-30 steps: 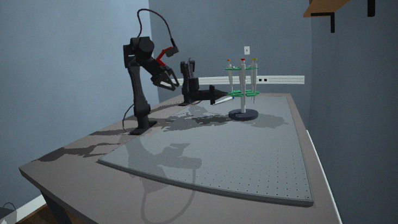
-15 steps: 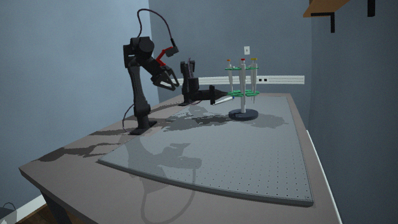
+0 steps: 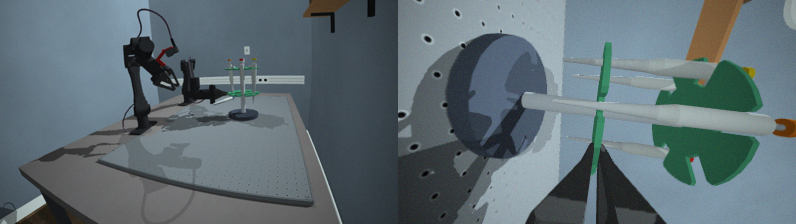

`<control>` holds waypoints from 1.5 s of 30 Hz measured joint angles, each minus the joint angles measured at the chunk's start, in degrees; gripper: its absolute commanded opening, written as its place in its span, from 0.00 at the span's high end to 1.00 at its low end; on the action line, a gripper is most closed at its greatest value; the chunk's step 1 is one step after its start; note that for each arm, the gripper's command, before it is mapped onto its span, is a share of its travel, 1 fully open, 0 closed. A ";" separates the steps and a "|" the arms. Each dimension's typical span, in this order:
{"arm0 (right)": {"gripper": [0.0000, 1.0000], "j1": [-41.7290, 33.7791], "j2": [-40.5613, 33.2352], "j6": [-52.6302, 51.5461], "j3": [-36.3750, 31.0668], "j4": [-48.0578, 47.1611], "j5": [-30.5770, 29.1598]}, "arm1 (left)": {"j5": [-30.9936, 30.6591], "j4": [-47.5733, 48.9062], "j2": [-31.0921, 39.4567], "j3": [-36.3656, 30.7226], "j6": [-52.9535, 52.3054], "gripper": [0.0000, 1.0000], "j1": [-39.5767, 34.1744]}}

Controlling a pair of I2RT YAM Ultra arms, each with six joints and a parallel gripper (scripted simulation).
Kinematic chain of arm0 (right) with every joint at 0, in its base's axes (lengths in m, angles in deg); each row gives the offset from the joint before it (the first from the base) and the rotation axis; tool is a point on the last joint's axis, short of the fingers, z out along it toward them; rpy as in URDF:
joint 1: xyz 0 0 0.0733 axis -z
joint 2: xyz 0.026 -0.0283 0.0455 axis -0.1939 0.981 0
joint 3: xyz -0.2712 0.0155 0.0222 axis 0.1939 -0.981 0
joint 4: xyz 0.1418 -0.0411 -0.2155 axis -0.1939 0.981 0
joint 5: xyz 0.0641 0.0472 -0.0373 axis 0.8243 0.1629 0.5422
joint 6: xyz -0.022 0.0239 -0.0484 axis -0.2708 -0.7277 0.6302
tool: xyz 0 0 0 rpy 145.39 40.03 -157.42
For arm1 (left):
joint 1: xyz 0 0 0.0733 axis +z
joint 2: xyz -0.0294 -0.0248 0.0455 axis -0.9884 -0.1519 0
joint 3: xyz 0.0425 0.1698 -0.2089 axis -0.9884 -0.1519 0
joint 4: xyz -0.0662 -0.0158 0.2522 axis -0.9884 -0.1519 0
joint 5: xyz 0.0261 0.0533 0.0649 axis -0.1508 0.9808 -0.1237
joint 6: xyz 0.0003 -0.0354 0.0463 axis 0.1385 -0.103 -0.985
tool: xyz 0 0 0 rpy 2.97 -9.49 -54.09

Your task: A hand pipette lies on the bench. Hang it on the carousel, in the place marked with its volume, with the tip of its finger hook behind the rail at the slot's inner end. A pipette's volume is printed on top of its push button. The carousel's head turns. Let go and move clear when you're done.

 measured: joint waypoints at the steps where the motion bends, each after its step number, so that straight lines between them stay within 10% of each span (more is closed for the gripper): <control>1: 0.00 0.00 0.00 0.00 0.00 0.00 0.00 | -0.61 0.44 0.31 -0.63 0.00 1.00 0.09; 45: 0.00 0.00 0.00 0.00 0.00 0.00 0.00 | -41.64 13.84 14.38 -27.80 -0.13 1.00 12.83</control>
